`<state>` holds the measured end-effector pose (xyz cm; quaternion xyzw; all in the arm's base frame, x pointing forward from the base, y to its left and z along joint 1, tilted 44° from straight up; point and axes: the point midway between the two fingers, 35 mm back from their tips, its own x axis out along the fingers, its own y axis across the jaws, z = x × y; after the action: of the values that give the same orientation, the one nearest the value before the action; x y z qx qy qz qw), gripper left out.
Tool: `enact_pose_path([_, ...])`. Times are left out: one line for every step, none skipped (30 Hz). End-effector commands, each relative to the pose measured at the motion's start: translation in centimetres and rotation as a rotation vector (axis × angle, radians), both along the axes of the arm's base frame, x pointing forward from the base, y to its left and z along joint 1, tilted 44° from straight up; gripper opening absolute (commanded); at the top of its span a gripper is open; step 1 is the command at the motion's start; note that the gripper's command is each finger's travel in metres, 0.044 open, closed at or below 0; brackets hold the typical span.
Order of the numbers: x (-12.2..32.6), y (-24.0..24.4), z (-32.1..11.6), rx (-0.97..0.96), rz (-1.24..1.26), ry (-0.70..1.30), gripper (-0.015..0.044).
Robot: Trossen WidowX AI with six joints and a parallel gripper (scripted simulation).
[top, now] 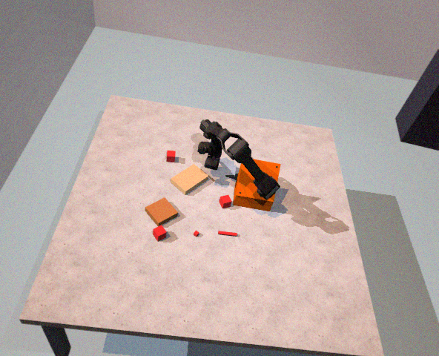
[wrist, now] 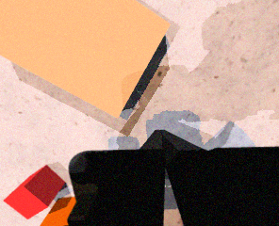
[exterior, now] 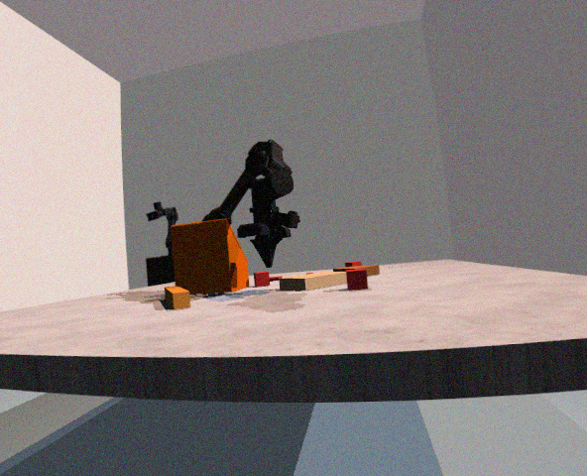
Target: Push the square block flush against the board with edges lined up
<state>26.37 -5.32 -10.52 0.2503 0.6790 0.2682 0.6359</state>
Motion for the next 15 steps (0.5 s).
enact_pose_path([0.1,0.5,-0.3,0.010,0.077,-0.074,0.0000])
enact_pose_path([0.1,0.7,-0.4,0.012,0.101,-0.098,0.0000])
enact_pose_path([0.1,0.8,-0.5,0.015,0.126,-0.121,0.0000])
enact_pose_path([0.1,1.0,-0.7,0.017,0.151,-0.144,0.0000])
enact_pose_path([0.1,1.1,-0.8,0.019,0.176,-0.168,0.0000])
enact_pose_path([0.1,1.3,-0.9,0.021,0.201,-0.191,0.0000])
enact_pose_path([0.1,1.4,-1.0,0.024,0.226,-0.214,0.0000])
enact_pose_path([0.1,1.5,-1.1,0.026,0.251,-0.238,0.0000])
enact_pose_path([0.1,1.7,-1.2,0.028,0.275,-0.261,0.0000])
enact_pose_path([0.1,1.8,-1.3,0.030,0.300,-0.284,0.0000])
enact_pose_path([0.1,2.0,-1.4,0.033,0.325,-0.308,0.0000])
enact_pose_path([0.1,2.1,-1.6,0.035,0.350,-0.331,0.0000])
enact_pose_path([0.1,2.3,-1.7,0.037,0.375,-0.354,0.0000])
enact_pose_path([0.1,2.4,-1.8,0.040,0.400,-0.378,0.0000])
enact_pose_path([0.1,2.6,-1.9,0.042,0.425,-0.401,0.0000])
